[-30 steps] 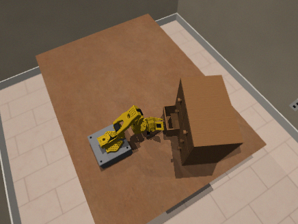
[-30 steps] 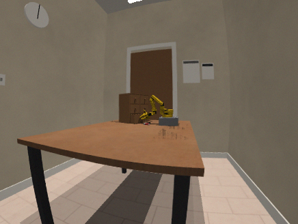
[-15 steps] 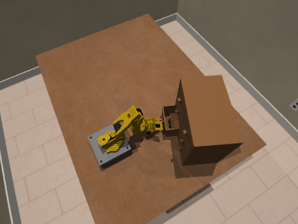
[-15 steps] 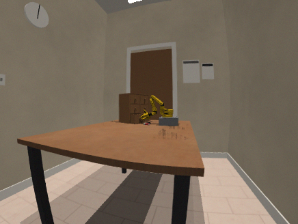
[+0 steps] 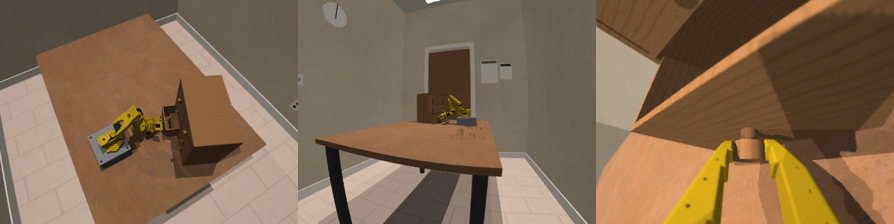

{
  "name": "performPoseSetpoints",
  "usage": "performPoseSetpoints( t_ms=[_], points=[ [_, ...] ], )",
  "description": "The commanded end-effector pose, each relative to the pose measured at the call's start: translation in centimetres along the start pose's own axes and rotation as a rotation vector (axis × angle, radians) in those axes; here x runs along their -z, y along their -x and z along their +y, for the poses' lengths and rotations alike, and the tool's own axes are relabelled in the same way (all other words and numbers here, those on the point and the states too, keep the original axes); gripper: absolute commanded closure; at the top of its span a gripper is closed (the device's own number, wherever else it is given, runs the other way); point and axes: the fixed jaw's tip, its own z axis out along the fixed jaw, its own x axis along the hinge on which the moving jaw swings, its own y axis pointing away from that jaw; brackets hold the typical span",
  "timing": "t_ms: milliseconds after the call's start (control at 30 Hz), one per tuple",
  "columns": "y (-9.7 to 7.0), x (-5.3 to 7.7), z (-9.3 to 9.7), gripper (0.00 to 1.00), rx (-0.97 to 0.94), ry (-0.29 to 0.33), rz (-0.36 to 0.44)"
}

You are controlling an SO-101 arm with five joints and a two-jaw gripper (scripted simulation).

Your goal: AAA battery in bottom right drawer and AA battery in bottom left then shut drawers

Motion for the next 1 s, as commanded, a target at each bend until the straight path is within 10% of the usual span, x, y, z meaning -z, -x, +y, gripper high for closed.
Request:
performPoseSetpoints(
  t_ms=[0, 967],
  points=[
    [-0.52, 0.21, 0.49, 0.98, 0.006, 0.022, 0.017],
    [-0.52, 0.21, 0.49, 0.79, 0.006, 0.022, 0.017]
  ],
)
